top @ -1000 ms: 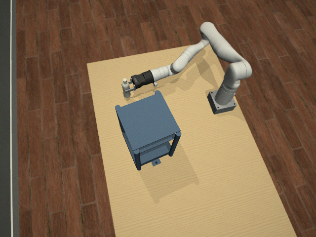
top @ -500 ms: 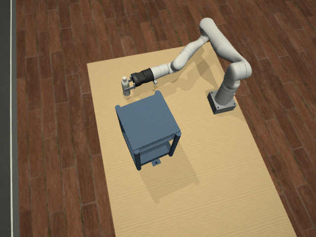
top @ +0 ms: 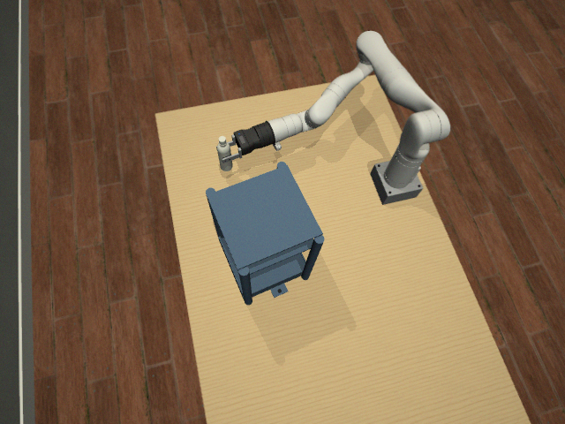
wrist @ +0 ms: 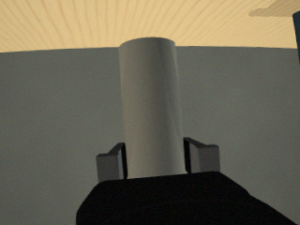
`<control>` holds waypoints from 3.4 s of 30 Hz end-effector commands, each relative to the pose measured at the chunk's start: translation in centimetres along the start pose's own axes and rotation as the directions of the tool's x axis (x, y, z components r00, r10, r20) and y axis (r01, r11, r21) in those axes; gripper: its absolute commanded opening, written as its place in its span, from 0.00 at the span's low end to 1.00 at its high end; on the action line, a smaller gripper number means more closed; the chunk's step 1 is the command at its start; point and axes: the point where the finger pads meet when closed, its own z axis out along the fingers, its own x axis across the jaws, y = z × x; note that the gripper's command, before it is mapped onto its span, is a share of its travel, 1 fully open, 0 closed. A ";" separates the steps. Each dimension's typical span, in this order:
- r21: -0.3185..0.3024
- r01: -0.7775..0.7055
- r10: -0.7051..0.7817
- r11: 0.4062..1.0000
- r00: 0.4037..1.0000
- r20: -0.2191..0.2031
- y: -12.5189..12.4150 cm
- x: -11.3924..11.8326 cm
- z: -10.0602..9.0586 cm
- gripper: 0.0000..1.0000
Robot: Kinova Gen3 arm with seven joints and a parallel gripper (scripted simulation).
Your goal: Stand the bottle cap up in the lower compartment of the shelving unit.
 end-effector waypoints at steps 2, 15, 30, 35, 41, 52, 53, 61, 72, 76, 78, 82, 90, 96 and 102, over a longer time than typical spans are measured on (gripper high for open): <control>-0.003 0.003 -0.003 1.000 1.000 -0.001 0.3 0.2 0.0 0.00; -0.003 0.002 -0.002 1.000 1.000 -0.002 0.3 1.4 0.0 0.00; -0.003 0.002 -0.002 1.000 1.000 -0.002 0.3 4.5 0.0 0.00; -0.002 0.002 -0.002 1.000 1.000 -0.002 0.3 6.0 0.0 0.00; -0.002 0.002 -0.002 1.000 1.000 -0.002 0.3 7.2 0.0 0.00; -0.002 0.002 -0.002 1.000 1.000 -0.002 0.3 10.3 0.0 0.00; -0.002 0.002 -0.002 1.000 1.000 -0.002 0.3 10.6 0.0 0.00; -0.002 0.002 -0.002 1.000 1.000 -0.002 0.3 11.9 0.0 0.00; -0.001 0.003 -0.003 1.000 1.000 -0.001 0.2 13.1 0.1 0.00; 0.000 0.003 -0.003 1.000 1.000 0.001 0.1 13.1 0.1 0.00; 0.000 0.003 -0.003 1.000 1.000 0.000 0.2 13.2 0.1 0.00; 0.000 0.003 -0.003 1.000 1.000 0.001 0.1 13.2 0.1 0.00; 0.001 0.004 -0.004 1.000 1.000 0.002 0.1 13.1 0.2 0.00; 0.002 0.004 -0.004 1.000 1.000 0.004 0.0 13.1 0.4 0.00; 0.002 0.004 -0.004 1.000 1.000 0.004 0.0 13.1 0.6 0.00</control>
